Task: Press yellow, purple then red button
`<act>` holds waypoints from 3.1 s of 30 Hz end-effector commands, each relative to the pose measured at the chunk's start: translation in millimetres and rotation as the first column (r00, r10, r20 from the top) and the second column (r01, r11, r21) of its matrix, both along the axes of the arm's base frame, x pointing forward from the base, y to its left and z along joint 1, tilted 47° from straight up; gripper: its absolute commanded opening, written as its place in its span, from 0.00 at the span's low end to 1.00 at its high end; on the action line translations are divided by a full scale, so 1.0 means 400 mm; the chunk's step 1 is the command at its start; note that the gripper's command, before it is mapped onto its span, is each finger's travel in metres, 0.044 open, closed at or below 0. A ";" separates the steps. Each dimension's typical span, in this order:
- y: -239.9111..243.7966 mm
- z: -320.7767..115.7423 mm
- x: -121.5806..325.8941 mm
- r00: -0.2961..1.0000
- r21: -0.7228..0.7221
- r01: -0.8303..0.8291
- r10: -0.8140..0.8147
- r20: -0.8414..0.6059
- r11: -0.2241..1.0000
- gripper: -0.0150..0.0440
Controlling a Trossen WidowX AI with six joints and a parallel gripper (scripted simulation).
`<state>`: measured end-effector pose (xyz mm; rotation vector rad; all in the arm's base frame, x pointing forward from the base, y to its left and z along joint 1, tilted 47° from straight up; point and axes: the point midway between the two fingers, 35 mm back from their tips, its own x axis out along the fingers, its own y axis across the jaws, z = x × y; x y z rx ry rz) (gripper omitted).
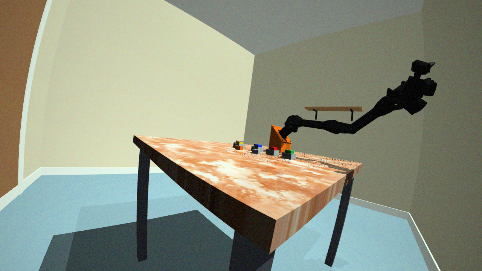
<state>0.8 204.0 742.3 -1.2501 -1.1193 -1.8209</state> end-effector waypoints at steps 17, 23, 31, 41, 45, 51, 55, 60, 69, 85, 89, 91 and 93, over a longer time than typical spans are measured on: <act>-0.610 -0.006 -0.094 0.998 0.558 -0.005 0.036 -0.045 0.830 0.93; -0.837 -0.067 -0.079 0.991 0.720 -0.023 0.113 -0.077 0.694 0.93; -1.103 -0.197 -0.022 0.965 0.880 -0.021 0.239 -0.105 0.475 0.93; -1.370 -0.431 0.103 0.900 0.987 0.035 0.425 -0.101 0.160 0.93; -1.450 -0.544 0.164 0.861 0.997 0.076 0.502 -0.082 0.032 0.93; -1.536 -0.727 0.264 0.791 0.976 0.156 0.612 -0.032 -0.151 0.93; -1.570 -0.856 0.333 0.736 0.939 0.221 0.677 0.017 -0.263 0.93; -1.584 -1.022 0.416 0.661 0.868 0.312 0.744 0.093 -0.386 0.93; -1.531 -1.324 0.551 0.521 0.675 0.494 0.809 0.274 -0.547 0.93; -1.208 -1.800 0.669 0.346 0.169 0.797 0.667 0.660 -0.580 0.93; -1.090 -1.893 0.663 0.341 0.019 0.847 0.572 0.746 -0.531 0.93; -1.027 -1.933 0.653 0.349 -0.059 0.866 0.516 0.783 -0.496 0.93; -0.962 -1.968 0.639 0.363 -0.137 0.879 0.454 0.814 -0.456 0.93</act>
